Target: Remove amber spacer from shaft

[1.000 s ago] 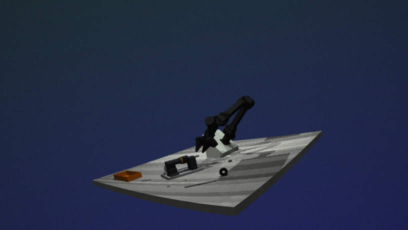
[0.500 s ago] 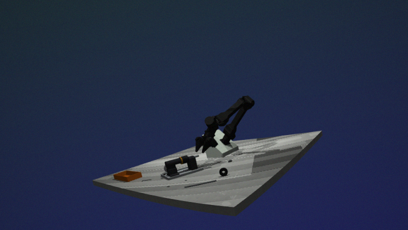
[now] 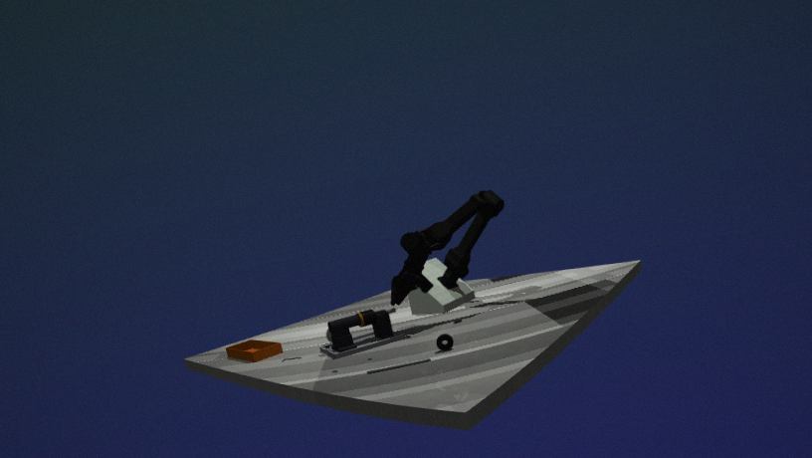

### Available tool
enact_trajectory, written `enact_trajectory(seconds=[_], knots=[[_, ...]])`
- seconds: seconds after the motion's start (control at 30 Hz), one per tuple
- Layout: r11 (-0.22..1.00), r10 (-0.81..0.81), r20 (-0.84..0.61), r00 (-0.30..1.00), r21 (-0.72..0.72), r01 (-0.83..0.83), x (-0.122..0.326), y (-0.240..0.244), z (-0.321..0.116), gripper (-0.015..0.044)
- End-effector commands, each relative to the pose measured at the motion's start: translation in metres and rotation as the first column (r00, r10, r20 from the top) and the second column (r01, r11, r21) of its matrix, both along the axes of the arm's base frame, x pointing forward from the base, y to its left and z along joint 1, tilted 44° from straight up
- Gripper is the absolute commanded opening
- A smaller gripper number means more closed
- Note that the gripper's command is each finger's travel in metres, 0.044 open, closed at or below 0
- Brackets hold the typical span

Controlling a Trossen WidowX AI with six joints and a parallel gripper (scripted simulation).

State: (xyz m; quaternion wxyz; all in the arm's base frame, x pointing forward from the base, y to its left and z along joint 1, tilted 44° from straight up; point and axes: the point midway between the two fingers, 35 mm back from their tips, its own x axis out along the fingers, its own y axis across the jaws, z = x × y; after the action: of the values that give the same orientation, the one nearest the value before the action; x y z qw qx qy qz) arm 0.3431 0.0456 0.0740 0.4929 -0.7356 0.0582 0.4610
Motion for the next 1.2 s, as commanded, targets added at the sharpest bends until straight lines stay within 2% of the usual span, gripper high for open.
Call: enact_trajectory(seconds=[0.0, 0.13, 0.2, 0.3, 0.33, 0.43, 0.63, 0.77, 0.87, 1.17], knots=[[0.917, -0.262, -0.328, 0.908, 0.208, 0.340, 0.016, -0.007, -0.002, 0.0440], [0.700, -0.403, -0.656, 0.638, 0.227, 0.677, 0.025, -0.012, -0.004, 0.0440], [0.558, -0.421, -0.789, 0.447, 0.163, 0.813, 0.028, -0.013, -0.004, 0.0440], [0.325, -0.382, -0.916, 0.118, -0.014, 0.946, 0.032, -0.014, -0.004, 0.0440], [0.256, -0.354, -0.935, 0.012, -0.084, 0.963, 0.034, -0.015, -0.003, 0.0440], [0.134, -0.276, -0.941, -0.197, -0.241, 0.961, 0.036, -0.016, -0.002, 0.0440], [-0.076, -0.106, -0.848, -0.519, -0.514, 0.855, 0.040, -0.018, 0.001, 0.0440], [-0.182, 0.039, -0.718, -0.695, -0.689, 0.702, 0.042, -0.020, 0.004, 0.0440], [-0.248, 0.136, -0.618, -0.775, -0.778, 0.577, 0.043, -0.021, 0.005, 0.0440], [-0.253, 0.147, -0.605, -0.782, -0.787, 0.562, 0.043, -0.021, 0.005, 0.0440]])
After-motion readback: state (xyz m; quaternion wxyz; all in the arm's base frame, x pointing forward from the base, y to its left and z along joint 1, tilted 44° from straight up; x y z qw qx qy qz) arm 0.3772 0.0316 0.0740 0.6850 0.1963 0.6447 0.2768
